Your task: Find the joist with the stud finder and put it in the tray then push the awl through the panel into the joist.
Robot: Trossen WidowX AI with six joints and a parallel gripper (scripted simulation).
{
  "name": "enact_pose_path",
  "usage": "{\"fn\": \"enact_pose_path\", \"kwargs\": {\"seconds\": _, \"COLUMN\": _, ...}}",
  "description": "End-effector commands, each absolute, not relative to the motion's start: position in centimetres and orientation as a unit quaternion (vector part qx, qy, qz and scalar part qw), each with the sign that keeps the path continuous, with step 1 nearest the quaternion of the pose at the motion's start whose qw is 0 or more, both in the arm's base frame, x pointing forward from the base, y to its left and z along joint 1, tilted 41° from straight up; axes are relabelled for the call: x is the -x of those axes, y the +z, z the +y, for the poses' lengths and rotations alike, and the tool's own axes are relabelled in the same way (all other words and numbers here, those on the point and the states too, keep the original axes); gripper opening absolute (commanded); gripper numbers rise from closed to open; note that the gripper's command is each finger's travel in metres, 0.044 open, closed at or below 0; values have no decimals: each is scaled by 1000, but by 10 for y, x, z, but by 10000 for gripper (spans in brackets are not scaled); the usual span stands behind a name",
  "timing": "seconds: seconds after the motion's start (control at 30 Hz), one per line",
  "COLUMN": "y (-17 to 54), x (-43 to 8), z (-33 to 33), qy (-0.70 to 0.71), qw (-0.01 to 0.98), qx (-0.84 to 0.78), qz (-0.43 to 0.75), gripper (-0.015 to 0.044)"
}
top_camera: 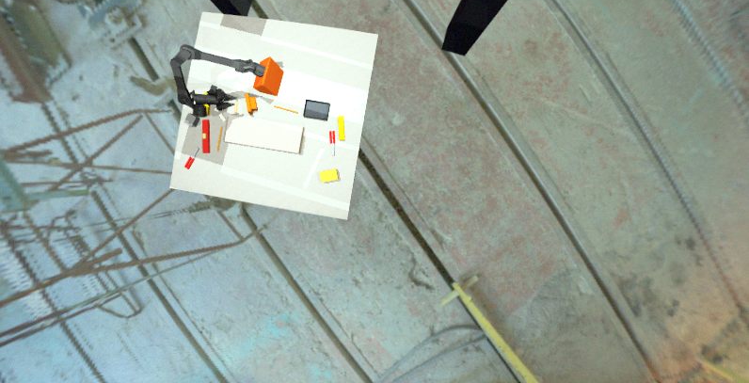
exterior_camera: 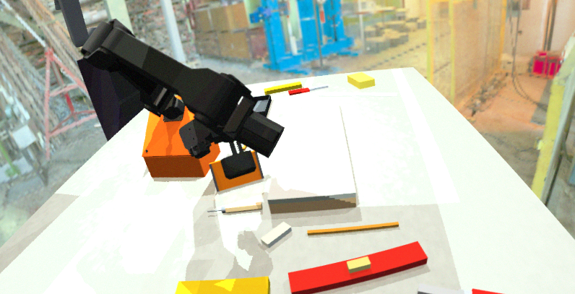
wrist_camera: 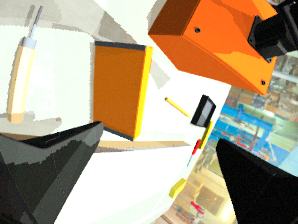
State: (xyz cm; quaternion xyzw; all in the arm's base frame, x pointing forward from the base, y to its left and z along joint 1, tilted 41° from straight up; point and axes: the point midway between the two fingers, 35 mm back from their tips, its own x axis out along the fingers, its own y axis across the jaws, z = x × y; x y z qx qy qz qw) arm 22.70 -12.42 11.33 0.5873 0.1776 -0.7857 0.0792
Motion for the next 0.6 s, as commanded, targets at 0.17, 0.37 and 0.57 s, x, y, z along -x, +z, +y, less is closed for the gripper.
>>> {"fn": "enact_pose_path", "kwargs": {"seconds": 0.17, "y": 113, "x": -227, "z": -125, "qy": -786, "qw": 81, "qx": -586, "qz": 178, "gripper": 440}}
{"fn": "enact_pose_path", "kwargs": {"seconds": 0.37, "y": 80, "x": -222, "z": -116, "qy": -760, "qw": 279, "qx": -526, "qz": 261, "gripper": 440}}
{"fn": "enact_pose_path", "kwargs": {"seconds": 0.57, "y": 46, "x": -210, "z": -105, "qy": -691, "qw": 506, "qx": -384, "qz": 344, "gripper": 440}}
